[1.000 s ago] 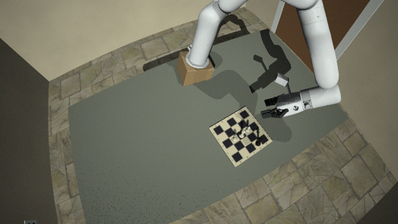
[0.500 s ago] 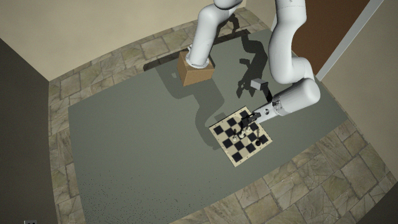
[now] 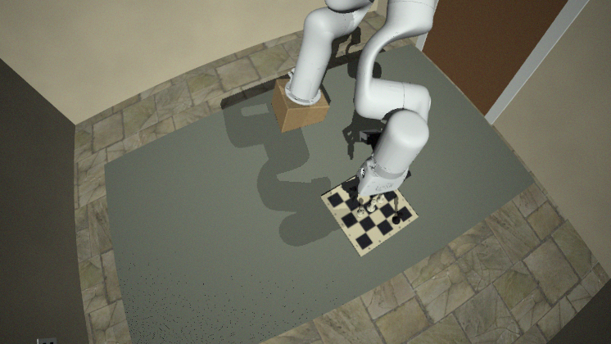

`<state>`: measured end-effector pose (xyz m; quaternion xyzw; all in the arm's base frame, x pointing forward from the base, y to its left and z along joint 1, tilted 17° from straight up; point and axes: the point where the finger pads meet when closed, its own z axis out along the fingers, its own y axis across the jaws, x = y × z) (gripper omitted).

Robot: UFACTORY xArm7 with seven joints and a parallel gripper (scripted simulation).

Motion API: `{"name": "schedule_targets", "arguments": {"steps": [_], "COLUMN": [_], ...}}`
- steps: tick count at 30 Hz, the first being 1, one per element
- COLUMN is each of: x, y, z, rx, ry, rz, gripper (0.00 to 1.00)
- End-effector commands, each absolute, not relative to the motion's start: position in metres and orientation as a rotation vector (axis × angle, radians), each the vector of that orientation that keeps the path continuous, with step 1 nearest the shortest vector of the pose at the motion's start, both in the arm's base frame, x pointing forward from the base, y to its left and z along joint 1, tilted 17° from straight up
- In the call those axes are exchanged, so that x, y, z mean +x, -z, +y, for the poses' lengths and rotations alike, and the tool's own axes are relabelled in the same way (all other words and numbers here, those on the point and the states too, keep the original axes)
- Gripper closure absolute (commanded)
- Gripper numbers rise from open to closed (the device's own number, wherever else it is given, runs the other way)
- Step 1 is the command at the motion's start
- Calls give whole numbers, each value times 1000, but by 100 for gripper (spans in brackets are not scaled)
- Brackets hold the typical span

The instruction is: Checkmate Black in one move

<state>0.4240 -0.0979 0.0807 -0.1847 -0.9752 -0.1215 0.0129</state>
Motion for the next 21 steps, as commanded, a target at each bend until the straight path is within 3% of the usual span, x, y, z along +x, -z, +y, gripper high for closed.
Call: {"name": "schedule_targets", "arguments": {"steps": [1,21], "x": [426,426], "y": [-79,-78], "z": [-104,-104], "rx": [-637,-678], "ry": [471,472], "rz": [-3059,-3046], "gripper": [0,0]}}
